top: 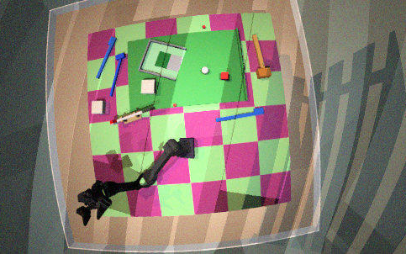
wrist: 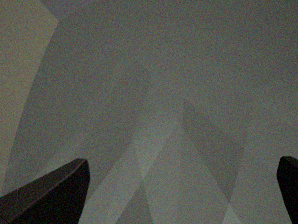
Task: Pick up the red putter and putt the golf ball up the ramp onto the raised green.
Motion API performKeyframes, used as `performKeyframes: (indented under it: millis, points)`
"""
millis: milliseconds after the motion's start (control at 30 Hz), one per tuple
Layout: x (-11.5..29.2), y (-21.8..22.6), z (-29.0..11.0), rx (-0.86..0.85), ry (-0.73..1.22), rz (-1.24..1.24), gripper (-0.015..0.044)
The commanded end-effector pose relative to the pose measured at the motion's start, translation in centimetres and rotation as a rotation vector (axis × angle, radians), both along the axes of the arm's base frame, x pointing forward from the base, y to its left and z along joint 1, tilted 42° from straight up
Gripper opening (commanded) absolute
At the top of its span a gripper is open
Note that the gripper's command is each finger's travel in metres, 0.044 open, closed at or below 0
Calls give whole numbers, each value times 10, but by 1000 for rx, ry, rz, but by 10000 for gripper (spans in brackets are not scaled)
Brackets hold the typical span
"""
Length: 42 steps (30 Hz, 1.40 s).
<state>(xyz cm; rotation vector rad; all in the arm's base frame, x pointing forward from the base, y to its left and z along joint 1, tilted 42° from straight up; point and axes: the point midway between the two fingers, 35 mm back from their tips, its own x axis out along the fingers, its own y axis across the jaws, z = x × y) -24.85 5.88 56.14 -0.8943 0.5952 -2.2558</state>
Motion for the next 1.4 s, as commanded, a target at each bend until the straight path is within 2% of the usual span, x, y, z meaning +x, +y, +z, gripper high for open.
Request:
performKeyframes:
  millis: [0, 33, 333, 633, 800, 1000, 1167, 1367]
  points:
    - [2, -2, 1, 2, 9, 2, 426]
    - [8, -7, 5, 9, 37, 9, 440]
    - [119, -93, 39, 110, 485, 170, 440]
    - [257, -165, 19, 207, 952, 448, 440]
    - [333, -188, -18, 260, 1193, 648, 440]
    - [411, -196, -79, 329, 1452, 928, 440]
    - [463, -186, -143, 402, 1645, 1210, 440]
    - [502, -153, -223, 519, 1818, 1604, 440]
